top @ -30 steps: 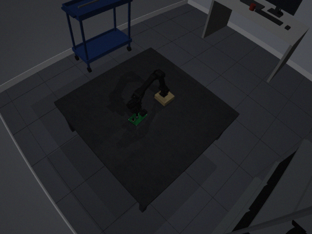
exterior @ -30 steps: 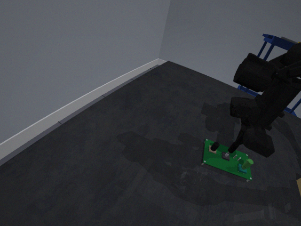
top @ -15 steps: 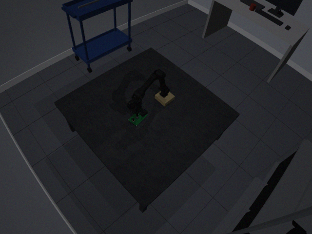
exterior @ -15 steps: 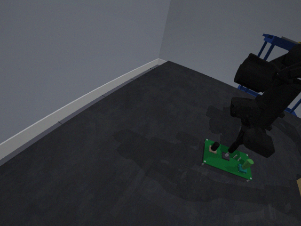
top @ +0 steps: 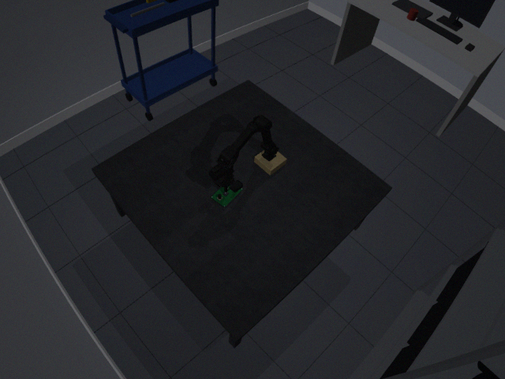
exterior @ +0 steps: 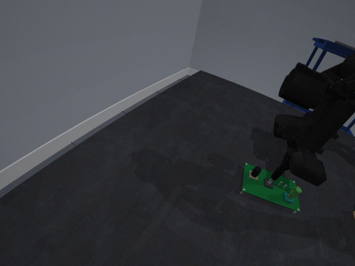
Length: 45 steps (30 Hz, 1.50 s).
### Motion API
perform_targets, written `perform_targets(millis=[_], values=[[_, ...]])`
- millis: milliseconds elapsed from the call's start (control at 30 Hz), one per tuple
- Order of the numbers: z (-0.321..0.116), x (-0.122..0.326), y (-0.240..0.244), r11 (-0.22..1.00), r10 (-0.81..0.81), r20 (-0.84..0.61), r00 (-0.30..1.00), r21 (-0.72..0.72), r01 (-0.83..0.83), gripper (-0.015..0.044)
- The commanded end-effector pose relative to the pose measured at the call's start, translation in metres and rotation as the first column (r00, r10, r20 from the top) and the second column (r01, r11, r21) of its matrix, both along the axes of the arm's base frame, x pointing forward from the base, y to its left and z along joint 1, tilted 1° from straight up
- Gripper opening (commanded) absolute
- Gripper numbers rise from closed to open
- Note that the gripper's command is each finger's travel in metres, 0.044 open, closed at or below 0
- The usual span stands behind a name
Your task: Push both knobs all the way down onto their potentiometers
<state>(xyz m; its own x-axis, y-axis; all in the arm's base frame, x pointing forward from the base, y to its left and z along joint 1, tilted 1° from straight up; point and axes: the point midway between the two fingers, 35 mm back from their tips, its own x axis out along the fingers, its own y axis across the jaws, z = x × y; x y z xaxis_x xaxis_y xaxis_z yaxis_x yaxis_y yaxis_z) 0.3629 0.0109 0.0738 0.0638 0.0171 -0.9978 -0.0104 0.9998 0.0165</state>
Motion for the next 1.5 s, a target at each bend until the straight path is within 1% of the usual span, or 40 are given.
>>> perform_targets(millis=[0,1467], values=[[-0.021,0.004,0.001,1.000,0.002,-0.015,1.000,0.003,-0.002,0.0000],[-0.031,0.005,0.001,1.000,0.002,-0.015,1.000,0.003,-0.002,0.0000]])
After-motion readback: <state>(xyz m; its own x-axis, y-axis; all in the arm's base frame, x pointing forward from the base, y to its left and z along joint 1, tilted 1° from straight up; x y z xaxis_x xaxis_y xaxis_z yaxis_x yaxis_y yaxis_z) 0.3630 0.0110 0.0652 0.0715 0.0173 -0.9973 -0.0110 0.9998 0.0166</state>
